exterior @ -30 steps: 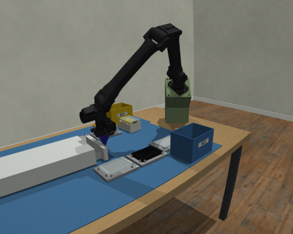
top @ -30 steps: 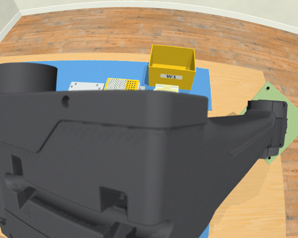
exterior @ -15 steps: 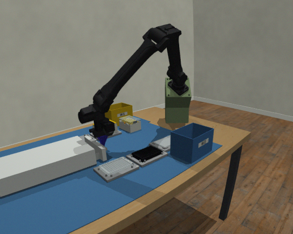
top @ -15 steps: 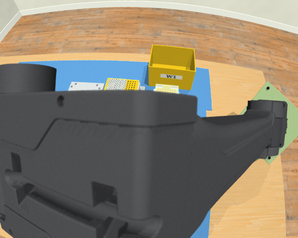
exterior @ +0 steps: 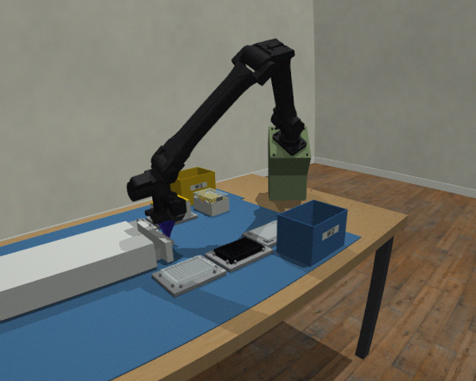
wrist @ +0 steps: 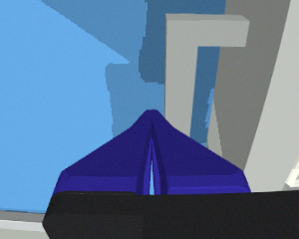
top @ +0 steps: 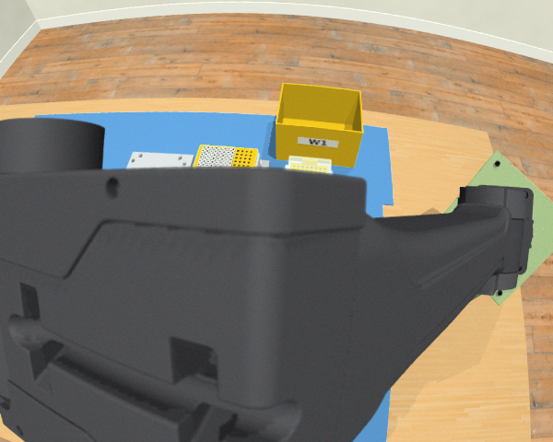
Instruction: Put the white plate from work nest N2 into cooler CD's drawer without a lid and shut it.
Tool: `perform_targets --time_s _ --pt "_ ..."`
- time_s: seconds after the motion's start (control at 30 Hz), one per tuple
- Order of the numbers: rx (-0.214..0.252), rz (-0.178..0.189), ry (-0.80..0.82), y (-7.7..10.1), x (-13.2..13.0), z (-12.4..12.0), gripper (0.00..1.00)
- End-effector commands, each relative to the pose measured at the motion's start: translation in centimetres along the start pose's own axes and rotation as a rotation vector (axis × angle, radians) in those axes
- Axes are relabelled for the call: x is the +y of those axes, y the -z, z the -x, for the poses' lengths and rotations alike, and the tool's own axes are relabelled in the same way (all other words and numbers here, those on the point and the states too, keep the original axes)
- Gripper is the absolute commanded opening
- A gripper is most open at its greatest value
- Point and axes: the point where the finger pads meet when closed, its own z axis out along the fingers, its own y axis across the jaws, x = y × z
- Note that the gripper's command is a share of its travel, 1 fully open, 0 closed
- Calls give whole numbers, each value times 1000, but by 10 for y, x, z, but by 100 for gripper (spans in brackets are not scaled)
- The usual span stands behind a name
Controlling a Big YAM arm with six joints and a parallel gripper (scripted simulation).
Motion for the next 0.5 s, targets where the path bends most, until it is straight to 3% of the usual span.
perform_targets --time_s 0.0,0.37,0.47 --pt "7 -62 28 12 -33 -6 0" --pt "7 -62 28 12 -33 -6 0" --pt "9 -47 18 13 -33 -8 0"
